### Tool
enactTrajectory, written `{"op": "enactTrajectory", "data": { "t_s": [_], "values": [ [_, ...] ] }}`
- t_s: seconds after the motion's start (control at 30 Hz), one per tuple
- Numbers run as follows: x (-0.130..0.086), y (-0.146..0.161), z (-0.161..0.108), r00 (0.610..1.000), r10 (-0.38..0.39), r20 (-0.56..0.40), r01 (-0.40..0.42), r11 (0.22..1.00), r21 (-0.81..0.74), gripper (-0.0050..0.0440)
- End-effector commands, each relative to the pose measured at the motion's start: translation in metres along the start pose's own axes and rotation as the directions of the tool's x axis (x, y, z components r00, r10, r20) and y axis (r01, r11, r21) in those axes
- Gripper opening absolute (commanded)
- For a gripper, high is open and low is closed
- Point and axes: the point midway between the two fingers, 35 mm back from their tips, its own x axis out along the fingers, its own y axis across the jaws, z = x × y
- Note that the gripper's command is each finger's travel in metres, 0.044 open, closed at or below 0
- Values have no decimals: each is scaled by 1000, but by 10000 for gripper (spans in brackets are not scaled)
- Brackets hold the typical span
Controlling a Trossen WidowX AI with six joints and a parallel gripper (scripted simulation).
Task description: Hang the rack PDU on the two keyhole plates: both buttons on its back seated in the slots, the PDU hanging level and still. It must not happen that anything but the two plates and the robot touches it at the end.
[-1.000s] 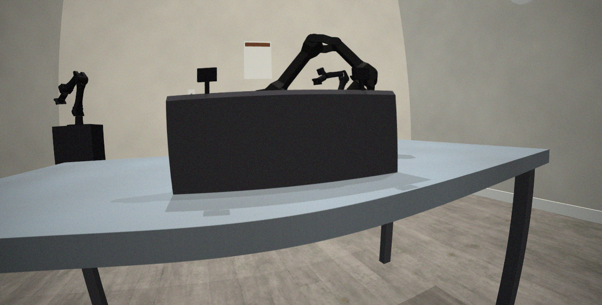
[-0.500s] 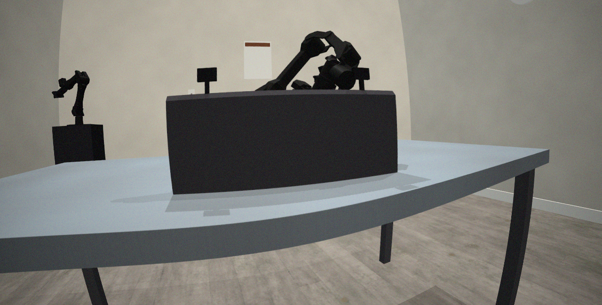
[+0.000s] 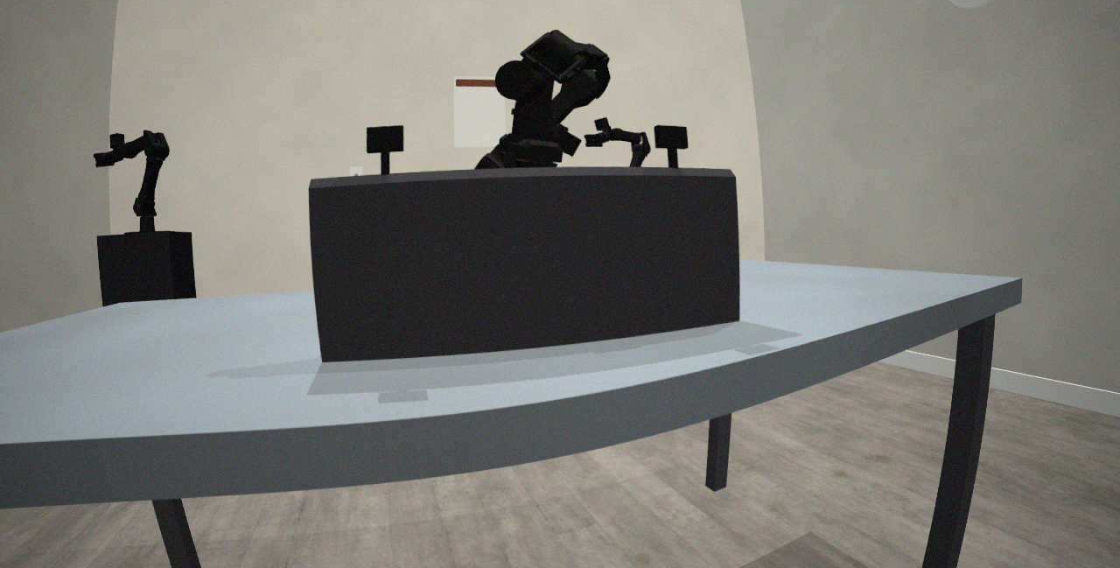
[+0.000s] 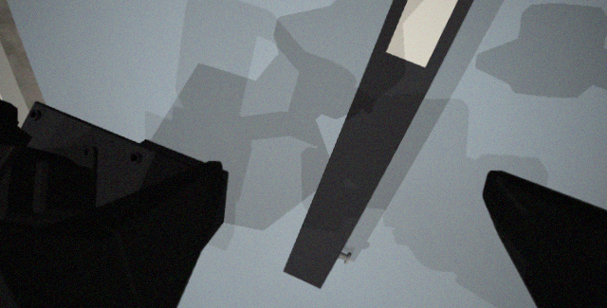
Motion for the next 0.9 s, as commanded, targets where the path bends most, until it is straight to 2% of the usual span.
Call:
{"op": "enactTrajectory", "data": {
  "t_s": [0.0, 0.1, 0.37, 0.47, 0.53, 0.57, 0.67, 0.87],
  "values": [
    [-13, 8, -27, 991, -119, 65, 108, 983, 148, 440],
    [-20, 16, -42, 974, -208, 93, 179, 951, 251, 440],
    [-21, 19, -49, 962, -254, 101, 214, 928, 304, 440],
    [3, 9, -47, 963, -256, 88, 220, 929, 298, 440],
    [29, 9, -38, 967, -230, 112, 184, 929, 322, 440],
    [34, 8, -38, 967, -231, 112, 184, 929, 321, 440],
    [46, 4, -38, 965, -239, 107, 196, 930, 313, 440],
    [57, -2, -38, 961, -257, 98, 219, 930, 295, 440]
  ]
}}
